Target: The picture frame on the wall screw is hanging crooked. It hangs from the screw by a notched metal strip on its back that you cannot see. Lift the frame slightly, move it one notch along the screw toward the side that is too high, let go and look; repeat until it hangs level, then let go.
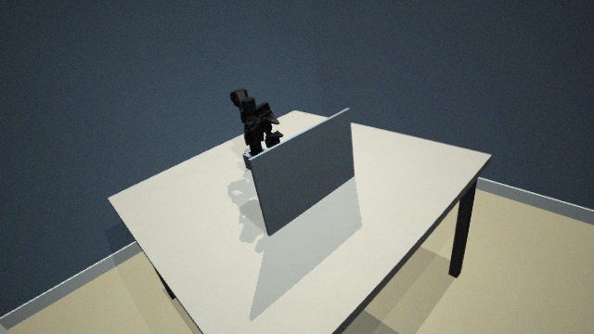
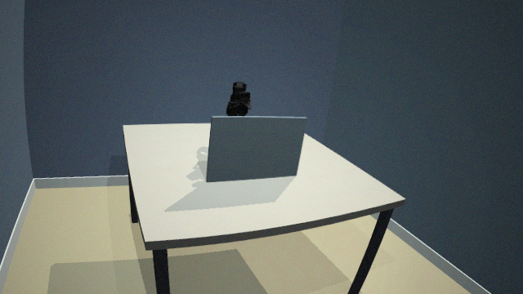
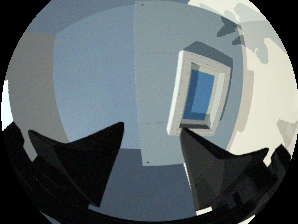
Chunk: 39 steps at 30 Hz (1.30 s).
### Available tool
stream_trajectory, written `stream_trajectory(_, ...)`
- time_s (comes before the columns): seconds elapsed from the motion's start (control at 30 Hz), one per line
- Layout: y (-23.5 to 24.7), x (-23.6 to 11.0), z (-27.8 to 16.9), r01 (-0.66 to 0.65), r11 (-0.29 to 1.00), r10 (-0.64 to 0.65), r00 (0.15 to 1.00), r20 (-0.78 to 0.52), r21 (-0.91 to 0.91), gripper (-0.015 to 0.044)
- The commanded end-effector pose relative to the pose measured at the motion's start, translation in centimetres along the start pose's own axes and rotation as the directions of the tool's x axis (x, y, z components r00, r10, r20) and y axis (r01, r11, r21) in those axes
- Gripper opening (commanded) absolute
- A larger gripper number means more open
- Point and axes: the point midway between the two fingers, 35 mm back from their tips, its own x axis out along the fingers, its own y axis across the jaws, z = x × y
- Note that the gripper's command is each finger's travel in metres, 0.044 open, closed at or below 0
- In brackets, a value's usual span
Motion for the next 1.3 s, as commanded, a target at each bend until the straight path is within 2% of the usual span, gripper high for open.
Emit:
stream_trajectory(0.0, 0.2, 1.1, -0.3, -0.011, 1.0, 0.011, 1.0, 0.007, 0.014, 0.026)
stream_trajectory(0.53, 0.3, 0.5, 0.5, -0.011, 1.0, 0.011, 1.0, 0.007, 0.013, 0.026)
stream_trajectory(1.07, -3.6, 6.9, 1.4, -0.015, 1.0, 0.015, 1.0, 0.006, 0.014, 0.026)
stream_trajectory(1.27, -5.6, 8.3, 1.3, -0.015, 1.0, 0.015, 1.0, 0.006, 0.014, 0.026)
